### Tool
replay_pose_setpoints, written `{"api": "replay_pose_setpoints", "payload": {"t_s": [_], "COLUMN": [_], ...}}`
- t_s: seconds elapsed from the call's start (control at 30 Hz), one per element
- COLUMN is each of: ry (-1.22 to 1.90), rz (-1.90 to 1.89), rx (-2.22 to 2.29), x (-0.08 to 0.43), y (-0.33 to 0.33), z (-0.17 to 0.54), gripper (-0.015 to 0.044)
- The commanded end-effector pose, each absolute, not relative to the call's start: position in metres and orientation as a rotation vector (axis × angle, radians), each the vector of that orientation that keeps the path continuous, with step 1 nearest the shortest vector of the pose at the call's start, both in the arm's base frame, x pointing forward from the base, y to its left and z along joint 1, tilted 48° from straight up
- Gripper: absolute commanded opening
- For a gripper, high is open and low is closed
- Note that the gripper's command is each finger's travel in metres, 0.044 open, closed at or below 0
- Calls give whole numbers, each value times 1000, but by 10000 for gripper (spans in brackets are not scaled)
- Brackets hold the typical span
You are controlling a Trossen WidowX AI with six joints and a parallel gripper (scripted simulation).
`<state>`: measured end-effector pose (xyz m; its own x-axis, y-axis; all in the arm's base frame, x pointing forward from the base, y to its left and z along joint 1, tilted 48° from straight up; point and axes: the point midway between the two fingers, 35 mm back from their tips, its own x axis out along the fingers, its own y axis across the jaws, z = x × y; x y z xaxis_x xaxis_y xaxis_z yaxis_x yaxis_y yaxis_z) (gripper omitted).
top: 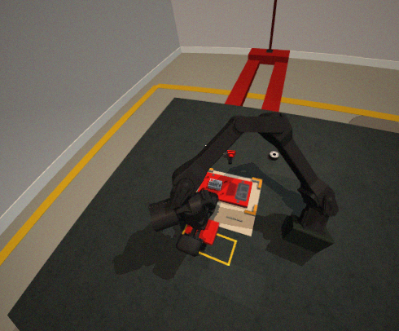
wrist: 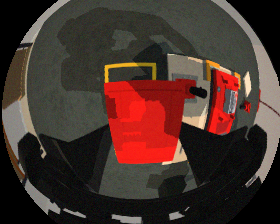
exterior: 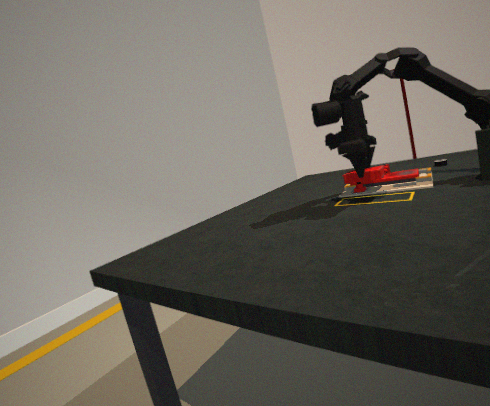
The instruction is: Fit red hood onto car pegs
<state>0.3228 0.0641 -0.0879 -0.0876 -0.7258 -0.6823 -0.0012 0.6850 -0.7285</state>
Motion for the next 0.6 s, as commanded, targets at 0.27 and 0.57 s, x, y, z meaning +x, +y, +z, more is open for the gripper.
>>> {"api": "replay_pose_setpoints", "payload": {"t_s": [0.27,0.57], "ry": [1557,1558], "rz": [-671,-670], "rx": [-609,-608], "x": [326,327], "y": [88,96], "z": [-67,-58], "gripper": [0,0]}}
